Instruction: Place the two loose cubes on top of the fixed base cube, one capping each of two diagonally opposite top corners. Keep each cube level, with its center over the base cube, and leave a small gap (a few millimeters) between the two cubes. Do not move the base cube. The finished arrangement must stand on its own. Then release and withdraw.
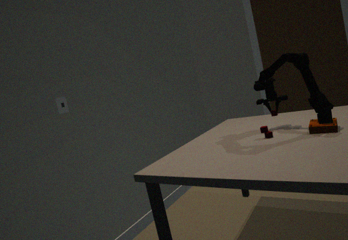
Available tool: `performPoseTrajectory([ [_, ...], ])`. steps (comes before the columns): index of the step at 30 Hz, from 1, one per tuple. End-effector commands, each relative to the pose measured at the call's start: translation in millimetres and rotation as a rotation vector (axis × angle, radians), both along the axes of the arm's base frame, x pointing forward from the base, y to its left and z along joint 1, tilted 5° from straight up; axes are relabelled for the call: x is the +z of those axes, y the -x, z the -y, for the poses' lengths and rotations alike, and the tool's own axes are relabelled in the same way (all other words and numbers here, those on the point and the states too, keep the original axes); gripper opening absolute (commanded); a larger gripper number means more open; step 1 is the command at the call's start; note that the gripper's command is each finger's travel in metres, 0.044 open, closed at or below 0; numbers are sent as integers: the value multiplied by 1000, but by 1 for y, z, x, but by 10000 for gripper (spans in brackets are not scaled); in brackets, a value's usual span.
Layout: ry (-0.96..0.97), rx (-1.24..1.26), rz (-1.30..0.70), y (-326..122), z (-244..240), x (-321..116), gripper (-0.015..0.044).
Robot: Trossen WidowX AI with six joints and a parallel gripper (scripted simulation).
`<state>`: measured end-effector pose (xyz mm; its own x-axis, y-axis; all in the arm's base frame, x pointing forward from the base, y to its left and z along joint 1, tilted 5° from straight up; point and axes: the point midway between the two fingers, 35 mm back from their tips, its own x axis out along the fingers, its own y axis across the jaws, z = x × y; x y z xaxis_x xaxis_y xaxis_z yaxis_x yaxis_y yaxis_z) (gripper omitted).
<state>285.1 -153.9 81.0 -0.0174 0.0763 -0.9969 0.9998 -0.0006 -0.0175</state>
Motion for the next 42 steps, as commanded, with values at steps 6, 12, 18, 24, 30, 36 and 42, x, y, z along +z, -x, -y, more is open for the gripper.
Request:
performPoseTrajectory([
  [6,7,5,16,0,1,23,105],
  [12,6,101,24,-5,-13,24,105],
  [18,5,229,34,-10,-33,24,105],
  [24,4,358,44,-14,-52,25,105],
  [30,2,486,54,-16,-71,25,105],
  [36,0,614,64,-18,-91,26,105],
  [42,-2,743,74,-18,-110,26,105],
])
